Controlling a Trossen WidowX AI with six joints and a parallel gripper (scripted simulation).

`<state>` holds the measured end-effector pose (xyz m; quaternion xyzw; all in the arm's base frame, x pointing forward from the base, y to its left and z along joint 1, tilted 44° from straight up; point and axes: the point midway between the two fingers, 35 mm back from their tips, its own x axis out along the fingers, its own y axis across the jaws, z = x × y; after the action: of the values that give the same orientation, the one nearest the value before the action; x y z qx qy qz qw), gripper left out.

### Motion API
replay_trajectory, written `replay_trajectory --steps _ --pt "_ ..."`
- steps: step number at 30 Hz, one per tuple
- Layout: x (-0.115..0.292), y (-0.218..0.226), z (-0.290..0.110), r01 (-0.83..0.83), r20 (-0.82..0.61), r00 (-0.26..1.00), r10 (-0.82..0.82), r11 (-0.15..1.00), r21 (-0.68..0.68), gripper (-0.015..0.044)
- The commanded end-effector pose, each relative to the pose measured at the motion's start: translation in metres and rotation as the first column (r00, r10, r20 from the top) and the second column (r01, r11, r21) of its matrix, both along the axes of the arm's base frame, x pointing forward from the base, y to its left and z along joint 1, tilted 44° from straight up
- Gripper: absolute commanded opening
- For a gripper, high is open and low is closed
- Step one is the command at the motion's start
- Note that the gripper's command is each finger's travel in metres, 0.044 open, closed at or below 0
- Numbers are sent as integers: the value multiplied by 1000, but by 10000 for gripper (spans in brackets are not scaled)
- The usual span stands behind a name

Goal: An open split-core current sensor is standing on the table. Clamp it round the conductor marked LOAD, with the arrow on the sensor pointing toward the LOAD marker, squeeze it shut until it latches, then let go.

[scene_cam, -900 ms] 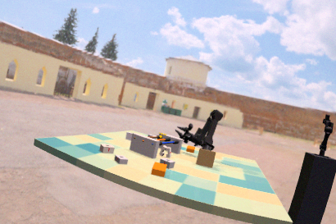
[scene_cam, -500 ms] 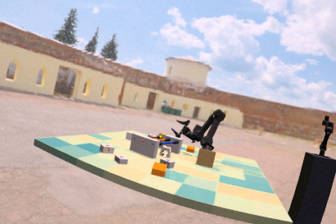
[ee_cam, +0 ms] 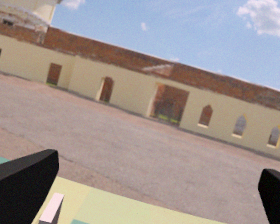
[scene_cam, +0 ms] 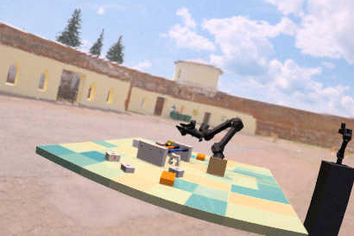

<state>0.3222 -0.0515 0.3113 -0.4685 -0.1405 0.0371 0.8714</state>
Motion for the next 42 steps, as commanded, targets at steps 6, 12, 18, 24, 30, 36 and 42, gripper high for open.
replay_trajectory --steps 6,12,18,24,30,36,42 --pt "-6 52 12 156 -232 971 67 558 815 440" --pt "-6 52 12 156 -232 971 67 558 815 440" --pt "-6 52 12 156 -232 971 67 558 815 440" --pt "6 50 -6 292 -355 934 31 503 813 440" --pt "20 50 -71 761 -751 633 -187 332 558 440" --pt "11 53 -84 939 -802 336 -494 242 244 440" --pt "4 56 -77 967 -732 231 -641 234 100 440"
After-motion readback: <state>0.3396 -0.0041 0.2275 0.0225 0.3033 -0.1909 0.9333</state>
